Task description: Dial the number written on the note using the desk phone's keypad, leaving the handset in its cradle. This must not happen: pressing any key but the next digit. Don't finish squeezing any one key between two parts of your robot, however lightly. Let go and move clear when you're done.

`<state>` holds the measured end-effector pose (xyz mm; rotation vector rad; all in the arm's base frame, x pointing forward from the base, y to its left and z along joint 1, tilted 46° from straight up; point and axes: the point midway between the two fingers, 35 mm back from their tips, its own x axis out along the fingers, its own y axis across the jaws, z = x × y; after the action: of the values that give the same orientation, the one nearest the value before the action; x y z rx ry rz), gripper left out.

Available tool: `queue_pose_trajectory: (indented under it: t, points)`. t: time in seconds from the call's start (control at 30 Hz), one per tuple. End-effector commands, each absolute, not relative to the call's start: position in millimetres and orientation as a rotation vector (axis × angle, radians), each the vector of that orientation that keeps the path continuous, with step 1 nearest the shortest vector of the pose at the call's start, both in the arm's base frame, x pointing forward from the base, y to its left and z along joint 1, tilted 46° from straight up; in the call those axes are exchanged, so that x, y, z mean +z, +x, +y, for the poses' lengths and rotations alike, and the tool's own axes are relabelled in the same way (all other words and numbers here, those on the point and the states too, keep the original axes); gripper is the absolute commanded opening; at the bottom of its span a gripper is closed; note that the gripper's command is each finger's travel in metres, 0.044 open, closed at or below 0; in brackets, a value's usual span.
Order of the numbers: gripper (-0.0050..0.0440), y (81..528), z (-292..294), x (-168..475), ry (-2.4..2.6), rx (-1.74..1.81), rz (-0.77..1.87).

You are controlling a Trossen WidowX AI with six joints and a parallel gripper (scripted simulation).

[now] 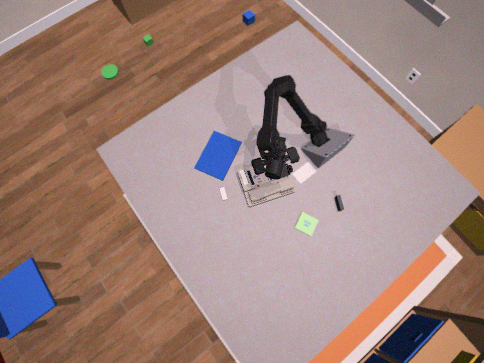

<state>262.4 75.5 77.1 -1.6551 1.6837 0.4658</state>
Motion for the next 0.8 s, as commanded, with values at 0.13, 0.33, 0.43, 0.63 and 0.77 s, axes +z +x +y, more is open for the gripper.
queue_pose_trajectory:
  t: [0.13, 0.33, 0.43, 0.63, 0.77]
  points:
    - [-0.0050, 275.4, 29.7, 53.0, -1.652, 0.458, 1.682]
    - [-0.0050, 276.2, 22.6, 46.0, -1.652, 0.458, 1.682]
    - [-0.0050, 276.4, 21.5, 44.9, -1.652, 0.458, 1.682]
    - [-0.0050, 277.2, 15.8, 39.2, -1.651, 0.458, 1.682]
    - [-0.0050, 277.4, 13.6, 37.0, -1.652, 0.458, 1.682]
